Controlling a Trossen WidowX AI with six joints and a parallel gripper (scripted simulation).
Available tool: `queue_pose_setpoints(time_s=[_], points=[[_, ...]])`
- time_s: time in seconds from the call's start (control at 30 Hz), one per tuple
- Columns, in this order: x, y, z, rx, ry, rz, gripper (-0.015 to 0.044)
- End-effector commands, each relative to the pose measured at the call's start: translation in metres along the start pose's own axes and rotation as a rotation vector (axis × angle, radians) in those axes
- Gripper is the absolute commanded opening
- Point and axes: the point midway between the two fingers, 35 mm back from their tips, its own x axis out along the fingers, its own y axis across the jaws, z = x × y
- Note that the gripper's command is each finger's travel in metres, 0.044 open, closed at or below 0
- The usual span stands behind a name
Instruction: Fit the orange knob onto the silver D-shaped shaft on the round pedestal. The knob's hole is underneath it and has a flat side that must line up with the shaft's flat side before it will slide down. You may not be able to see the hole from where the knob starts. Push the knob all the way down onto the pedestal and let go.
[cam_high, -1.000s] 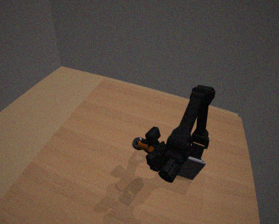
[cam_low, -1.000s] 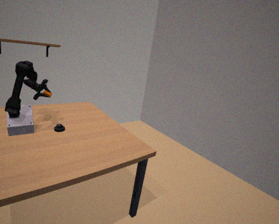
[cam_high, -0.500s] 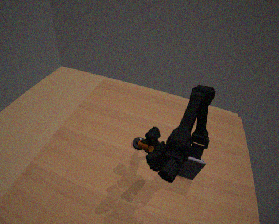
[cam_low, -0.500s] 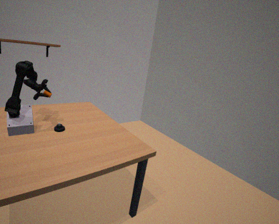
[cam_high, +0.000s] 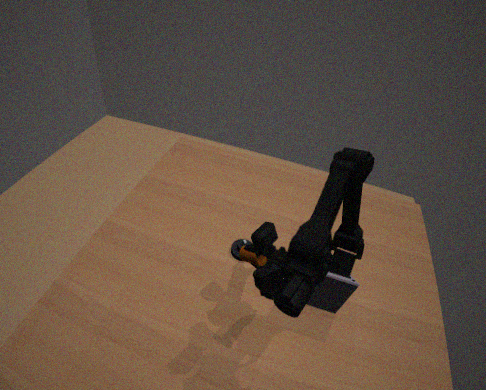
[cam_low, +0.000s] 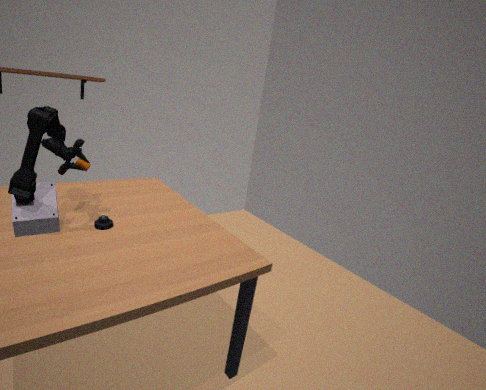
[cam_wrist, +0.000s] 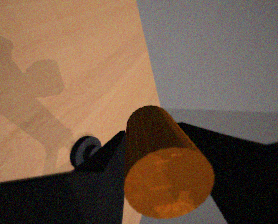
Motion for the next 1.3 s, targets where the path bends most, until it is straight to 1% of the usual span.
queue_pose_setpoints(time_s=[0.0,0.17,1.17,1.27], points=[[0.005,0.004,-0.002,-0.003,0.001,0.057,0.0],[0.015,0.012,-0.002,-0.004,0.0,0.208,0.0],[0.067,0.052,-0.003,-0.002,0.007,0.977,0.0],[0.07,0.055,-0.003,-0.001,0.007,0.999,0.0]])
